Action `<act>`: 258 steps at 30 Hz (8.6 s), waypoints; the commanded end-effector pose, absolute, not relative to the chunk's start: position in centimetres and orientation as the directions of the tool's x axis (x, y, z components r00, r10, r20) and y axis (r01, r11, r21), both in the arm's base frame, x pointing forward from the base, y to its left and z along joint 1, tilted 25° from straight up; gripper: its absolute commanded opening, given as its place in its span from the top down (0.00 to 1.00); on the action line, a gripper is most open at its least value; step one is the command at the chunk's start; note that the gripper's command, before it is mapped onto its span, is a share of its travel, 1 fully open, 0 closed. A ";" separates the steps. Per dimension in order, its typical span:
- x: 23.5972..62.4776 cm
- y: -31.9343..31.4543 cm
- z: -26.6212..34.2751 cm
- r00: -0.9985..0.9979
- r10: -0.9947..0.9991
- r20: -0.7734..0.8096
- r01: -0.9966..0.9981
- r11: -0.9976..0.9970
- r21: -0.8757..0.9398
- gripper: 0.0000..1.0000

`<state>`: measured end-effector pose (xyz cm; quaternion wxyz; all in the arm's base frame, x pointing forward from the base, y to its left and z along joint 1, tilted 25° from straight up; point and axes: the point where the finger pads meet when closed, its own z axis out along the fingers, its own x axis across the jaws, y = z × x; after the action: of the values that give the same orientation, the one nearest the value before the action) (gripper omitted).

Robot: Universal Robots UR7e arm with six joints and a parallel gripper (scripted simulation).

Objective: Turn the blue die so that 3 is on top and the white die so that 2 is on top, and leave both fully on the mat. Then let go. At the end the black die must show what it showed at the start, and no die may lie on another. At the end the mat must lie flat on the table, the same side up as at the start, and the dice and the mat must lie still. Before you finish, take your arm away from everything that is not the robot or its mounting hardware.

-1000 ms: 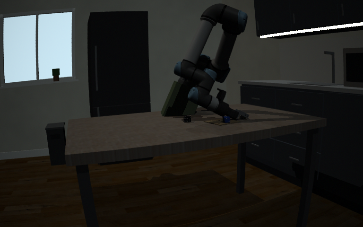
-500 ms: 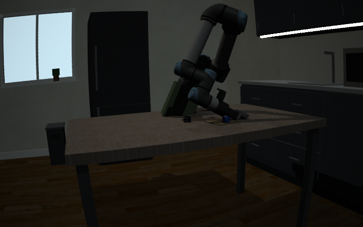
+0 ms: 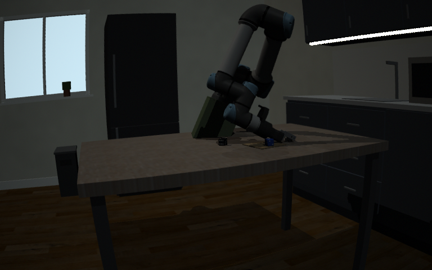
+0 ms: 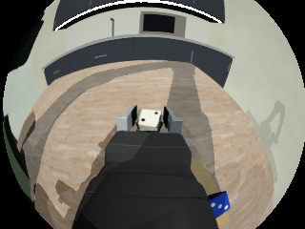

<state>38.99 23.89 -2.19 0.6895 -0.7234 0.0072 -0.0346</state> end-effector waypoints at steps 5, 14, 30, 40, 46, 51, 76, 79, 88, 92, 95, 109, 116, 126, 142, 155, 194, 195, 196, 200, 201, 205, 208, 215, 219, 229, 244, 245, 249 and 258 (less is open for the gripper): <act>39.0 21.9 -2.1 0.997 -0.060 0.041 0.039 -0.050 -0.998 0.13; 38.8 19.1 -2.0 0.997 -0.060 0.041 0.039 -0.050 -0.998 0.13; 38.7 18.1 -0.1 0.997 -0.060 0.041 0.039 -0.050 -0.998 0.13; 38.5 16.7 2.8 0.997 -0.060 0.041 0.039 -0.050 -0.998 0.13; 38.4 16.4 3.4 0.997 -0.060 0.041 0.039 -0.050 -0.998 0.13; 38.4 16.5 3.4 0.998 -0.055 0.040 0.037 -0.054 -0.998 0.13; 35.5 19.3 3.6 0.984 0.170 -0.061 0.016 -0.419 -0.908 0.13; 35.3 19.5 3.6 0.981 0.178 -0.076 0.019 -0.478 -0.878 0.13; 35.4 19.7 3.8 0.981 0.164 -0.103 0.029 -0.650 -0.759 0.13; 35.6 19.7 4.1 0.984 0.145 -0.102 0.030 -0.706 -0.708 0.13; 35.9 19.7 4.4 0.988 0.120 -0.095 0.028 -0.753 -0.657 0.13; 37.8 19.6 6.8 1.000 -0.013 -0.003 -0.013 -0.882 -0.472 0.13; 38.4 19.6 7.8 0.998 -0.055 0.037 -0.034 -0.902 -0.430 0.13; 38.4 19.6 7.9 0.997 -0.060 0.042 -0.036 -0.904 -0.427 0.00; 38.4 19.6 7.9 0.996 -0.082 0.031 -0.061 -0.902 -0.428 0.00; 38.7 19.9 7.4 0.942 -0.324 -0.087 -0.330 -0.846 -0.420 0.00; 38.8 19.9 5.8 0.408 -0.837 -0.365 -0.911 -0.346 -0.226 0.00; 38.8 19.9 5.7 0.376 -0.848 -0.372 -0.924 -0.316 -0.213 0.00; 38.8 19.8 5.7 0.345 -0.859 -0.379 -0.936 -0.288 -0.200 0.00; 38.7 19.8 5.5 0.260 -0.881 -0.396 -0.964 -0.210 -0.166 0.00; 38.7 19.8 5.4 0.235 -0.886 -0.400 -0.970 -0.187 -0.156 0.00; 38.6 19.7 5.2 0.154 -0.898 -0.411 -0.986 -0.114 -0.122 0.00; 38.5 19.7 5.1 0.126 -0.901 -0.415 -0.990 -0.088 -0.110 0.00; 38.5 19.7 5.0 0.084 -0.904 -0.419 -0.994 -0.050 -0.093 0.00; 38.4 19.7 5.0 0.081 -0.904 -0.419 -0.995 -0.047 -0.091 0.00; 38.4 19.7 5.0 0.081 -0.904 -0.419 -0.995 -0.047 -0.091 0.13; 38.4 19.7 5.0 0.081 -0.904 -0.419 -0.995 -0.047 -0.091 0.13; 38.4 19.7 5.0 0.081 -0.904 -0.419 -0.995 -0.047 -0.091 0.13; 38.4 19.7 5.0 0.081 -0.904 -0.419 -0.995 -0.047 -0.091 0.13; 38.4 19.7 5.0 0.081 -0.904 -0.419 -0.995 -0.047 -0.091 0.13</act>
<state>38.59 19.55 5.15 0.1817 -0.7126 0.6663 0.1234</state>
